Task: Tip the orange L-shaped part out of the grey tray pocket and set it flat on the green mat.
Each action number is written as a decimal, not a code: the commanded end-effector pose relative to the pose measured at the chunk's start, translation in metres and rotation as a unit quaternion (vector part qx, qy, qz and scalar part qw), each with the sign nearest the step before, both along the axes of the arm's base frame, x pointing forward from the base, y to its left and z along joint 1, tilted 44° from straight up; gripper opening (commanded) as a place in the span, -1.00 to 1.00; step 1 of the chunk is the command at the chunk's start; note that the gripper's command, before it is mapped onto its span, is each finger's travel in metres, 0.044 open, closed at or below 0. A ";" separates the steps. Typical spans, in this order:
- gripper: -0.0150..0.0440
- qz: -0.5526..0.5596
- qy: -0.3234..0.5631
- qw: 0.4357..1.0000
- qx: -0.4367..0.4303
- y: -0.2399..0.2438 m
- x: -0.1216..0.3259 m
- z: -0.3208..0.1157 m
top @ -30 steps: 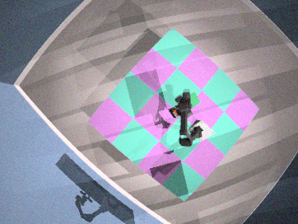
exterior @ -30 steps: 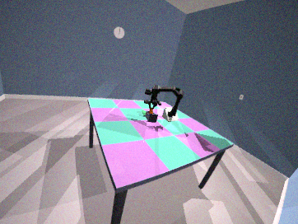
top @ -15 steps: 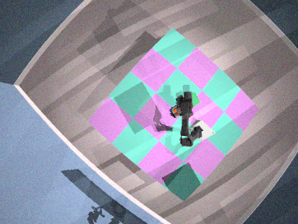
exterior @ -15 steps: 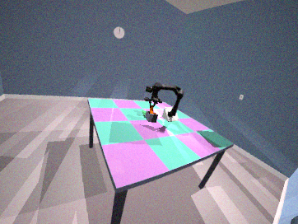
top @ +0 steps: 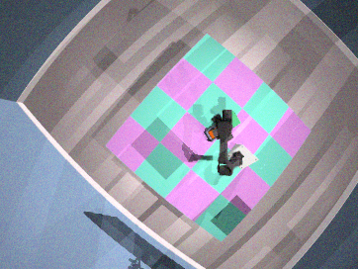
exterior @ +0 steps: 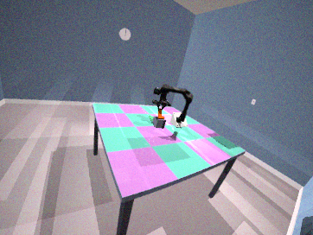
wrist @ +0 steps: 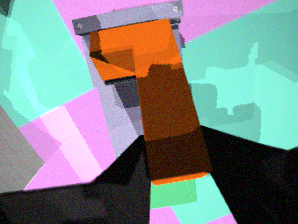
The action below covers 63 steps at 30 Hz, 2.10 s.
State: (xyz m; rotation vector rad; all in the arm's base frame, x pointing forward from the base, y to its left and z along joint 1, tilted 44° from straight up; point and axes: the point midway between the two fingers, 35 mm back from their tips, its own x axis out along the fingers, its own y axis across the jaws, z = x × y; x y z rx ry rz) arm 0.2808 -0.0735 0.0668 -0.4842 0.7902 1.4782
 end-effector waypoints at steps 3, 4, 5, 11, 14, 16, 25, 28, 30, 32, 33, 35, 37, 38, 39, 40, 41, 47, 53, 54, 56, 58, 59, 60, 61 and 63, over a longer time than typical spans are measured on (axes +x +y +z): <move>-0.49 0.001 0.001 1.000 -0.001 -0.004 0.000 0.001; -0.49 0.001 0.001 1.000 -0.001 -0.004 0.000 0.001; -0.49 0.001 0.001 1.000 -0.001 -0.005 0.000 0.002; -0.49 0.001 0.001 1.000 -0.002 -0.012 -0.001 -0.001; -0.49 0.001 0.001 1.000 -0.002 -0.021 -0.005 -0.011; -0.49 0.001 0.001 1.000 -0.002 -0.028 -0.008 -0.018; -0.49 0.001 0.001 1.000 -0.003 -0.060 -0.019 -0.047; -0.49 0.001 0.001 1.000 -0.004 -0.070 -0.023 -0.056; -0.49 0.001 0.001 1.000 -0.004 -0.078 -0.026 -0.063; -0.49 0.001 0.001 1.000 -0.004 -0.085 -0.029 -0.069; -0.49 0.001 0.001 1.000 -0.005 -0.089 -0.030 -0.072; -0.49 0.001 0.001 1.000 -0.005 -0.096 -0.033 -0.079; -0.49 0.001 0.001 1.000 -0.005 -0.103 -0.035 -0.085; -0.49 0.001 0.001 1.000 -0.005 -0.107 -0.037 -0.088; -0.49 0.001 0.001 1.000 -0.005 -0.111 -0.038 -0.091; -0.49 0.001 0.001 1.000 -0.006 -0.114 -0.039 -0.095; -0.49 0.001 0.001 1.000 -0.006 -0.118 -0.041 -0.098; -0.49 0.001 0.001 1.000 -0.006 -0.126 -0.044 -0.104; -0.49 0.001 0.001 1.000 -0.006 -0.122 -0.044 -0.108; -0.49 0.001 0.001 1.000 -0.006 -0.121 -0.044 -0.109; -0.49 0.001 0.001 1.000 -0.006 -0.119 -0.044 -0.112; -0.49 0.001 0.001 1.000 -0.006 -0.117 -0.045 -0.114; -0.49 0.001 0.001 1.000 -0.006 -0.116 -0.045 -0.115; -0.49 0.001 0.001 1.000 -0.006 -0.115 -0.045 -0.116; -0.49 0.001 0.001 1.000 -0.006 -0.113 -0.045 -0.118; -0.49 0.001 0.001 1.000 -0.006 -0.111 -0.045 -0.120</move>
